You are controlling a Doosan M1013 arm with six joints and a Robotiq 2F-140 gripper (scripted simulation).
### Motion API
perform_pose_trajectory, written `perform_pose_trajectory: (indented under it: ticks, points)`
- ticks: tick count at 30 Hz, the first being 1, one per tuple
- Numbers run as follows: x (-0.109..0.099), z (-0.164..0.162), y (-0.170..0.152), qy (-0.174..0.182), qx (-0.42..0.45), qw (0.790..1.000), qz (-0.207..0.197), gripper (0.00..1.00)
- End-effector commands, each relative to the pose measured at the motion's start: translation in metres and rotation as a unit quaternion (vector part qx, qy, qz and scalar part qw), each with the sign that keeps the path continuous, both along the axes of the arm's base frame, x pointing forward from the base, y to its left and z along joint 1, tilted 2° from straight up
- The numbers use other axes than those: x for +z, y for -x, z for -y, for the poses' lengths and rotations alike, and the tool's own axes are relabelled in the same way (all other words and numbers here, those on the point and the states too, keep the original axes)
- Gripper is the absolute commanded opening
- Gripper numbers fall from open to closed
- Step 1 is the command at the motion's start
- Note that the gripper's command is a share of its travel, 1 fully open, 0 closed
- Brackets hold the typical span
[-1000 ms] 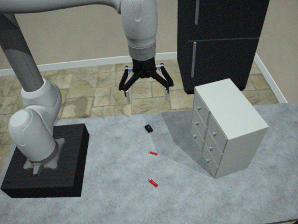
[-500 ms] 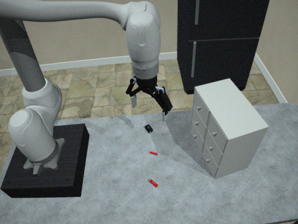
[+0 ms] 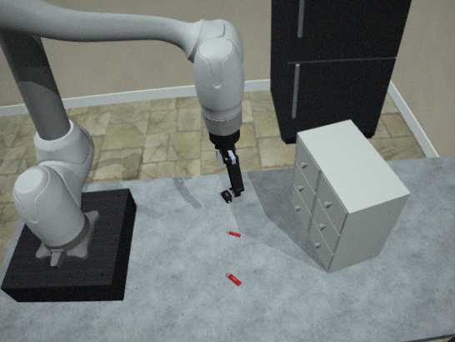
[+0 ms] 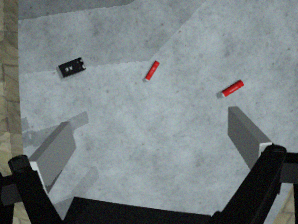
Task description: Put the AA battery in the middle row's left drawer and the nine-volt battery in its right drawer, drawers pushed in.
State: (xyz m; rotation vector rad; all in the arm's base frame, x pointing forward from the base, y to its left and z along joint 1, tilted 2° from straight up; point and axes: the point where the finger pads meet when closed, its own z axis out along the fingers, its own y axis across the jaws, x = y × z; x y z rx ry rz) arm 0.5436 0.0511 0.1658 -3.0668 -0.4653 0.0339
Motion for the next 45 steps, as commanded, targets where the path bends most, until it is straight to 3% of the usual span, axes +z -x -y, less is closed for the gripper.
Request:
perform_pose_trajectory:
  ticks: [1, 9, 21, 36, 45]
  points:
    - [-0.001, 0.0, 0.0, 0.006, -0.007, 1.0, 0.001, 1.0]
    - [-0.003, -0.001, -0.002, 0.002, -0.007, 1.0, 0.015, 1.0]
    - [-0.014, -0.004, -0.012, -0.017, -0.009, 0.997, 0.075, 1.0]
    - [-0.043, -0.014, -0.04, -0.068, -0.015, 0.968, 0.242, 1.0]
    - [-0.052, -0.017, -0.048, -0.083, -0.017, 0.954, 0.289, 1.0]
